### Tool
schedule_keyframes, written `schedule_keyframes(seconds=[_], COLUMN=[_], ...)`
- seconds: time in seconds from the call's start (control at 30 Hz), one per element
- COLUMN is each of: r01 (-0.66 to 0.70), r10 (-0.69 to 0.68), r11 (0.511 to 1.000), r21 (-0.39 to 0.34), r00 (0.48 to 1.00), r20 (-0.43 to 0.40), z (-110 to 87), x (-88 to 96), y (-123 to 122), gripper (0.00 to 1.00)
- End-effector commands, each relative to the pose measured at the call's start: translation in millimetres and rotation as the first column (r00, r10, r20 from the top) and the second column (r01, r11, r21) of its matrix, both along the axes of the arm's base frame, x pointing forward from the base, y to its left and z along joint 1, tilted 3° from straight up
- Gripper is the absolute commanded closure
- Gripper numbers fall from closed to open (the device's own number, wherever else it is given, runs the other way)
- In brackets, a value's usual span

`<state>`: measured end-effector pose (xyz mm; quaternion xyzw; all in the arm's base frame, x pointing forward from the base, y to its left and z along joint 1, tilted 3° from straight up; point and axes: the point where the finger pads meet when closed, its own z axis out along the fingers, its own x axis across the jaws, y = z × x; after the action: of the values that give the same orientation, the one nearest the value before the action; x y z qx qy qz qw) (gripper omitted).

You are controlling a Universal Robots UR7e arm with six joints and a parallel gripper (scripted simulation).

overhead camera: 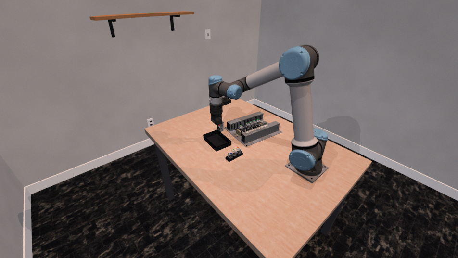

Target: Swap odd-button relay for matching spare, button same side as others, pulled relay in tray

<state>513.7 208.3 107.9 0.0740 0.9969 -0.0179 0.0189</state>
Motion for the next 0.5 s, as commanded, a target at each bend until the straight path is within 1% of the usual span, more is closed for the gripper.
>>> schedule_keyframes(seconds=[0.0, 0.4, 0.47], r01=[-0.001, -0.001, -0.001], r10=[0.001, 0.001, 0.001], r11=[1.000, 1.000, 1.000], r21=[0.001, 0.001, 0.001], r00=[1.000, 1.000, 1.000], r20=[0.001, 0.001, 0.001], z=[-9.7, -9.7, -8.8], x=[9.8, 9.8, 8.8], y=[45.4, 45.4, 41.4], gripper=[1.00, 1.00, 1.00])
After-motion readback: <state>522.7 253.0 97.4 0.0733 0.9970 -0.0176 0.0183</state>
